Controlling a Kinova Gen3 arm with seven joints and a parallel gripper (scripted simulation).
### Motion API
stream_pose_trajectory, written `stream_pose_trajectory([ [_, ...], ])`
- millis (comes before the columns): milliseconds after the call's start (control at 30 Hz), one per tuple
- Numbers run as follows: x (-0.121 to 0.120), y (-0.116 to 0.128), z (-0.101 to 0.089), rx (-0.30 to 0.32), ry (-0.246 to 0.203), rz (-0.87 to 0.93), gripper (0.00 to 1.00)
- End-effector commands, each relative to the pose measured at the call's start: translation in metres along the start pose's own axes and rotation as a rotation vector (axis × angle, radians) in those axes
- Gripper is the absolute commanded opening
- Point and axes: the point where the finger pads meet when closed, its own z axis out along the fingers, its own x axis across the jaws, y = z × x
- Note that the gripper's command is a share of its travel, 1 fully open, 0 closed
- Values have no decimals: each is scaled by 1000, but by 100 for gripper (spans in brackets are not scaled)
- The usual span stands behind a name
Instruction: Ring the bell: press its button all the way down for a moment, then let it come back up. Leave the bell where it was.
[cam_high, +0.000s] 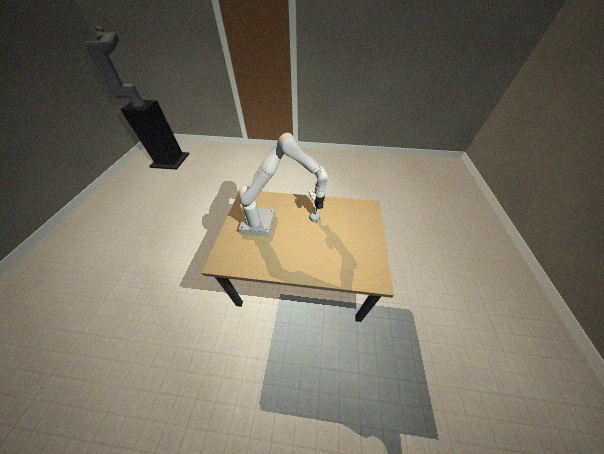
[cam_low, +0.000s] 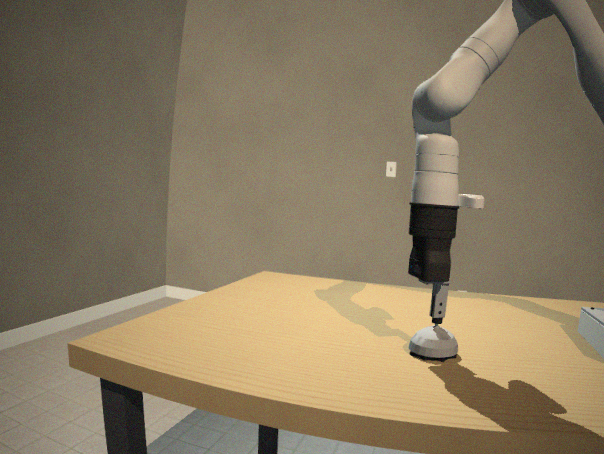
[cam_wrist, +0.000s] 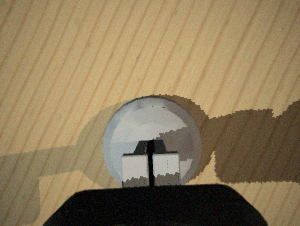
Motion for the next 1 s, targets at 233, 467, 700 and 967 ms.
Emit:
stream_pose_trajectory([
  [233, 3, 0, 1, -1, 6, 7, 17],
  [467, 3, 0, 1, -1, 6, 7, 17],
  [700, 3, 0, 2, -1, 6, 7, 17],
  [967, 3, 0, 6, -1, 6, 7, 17],
])
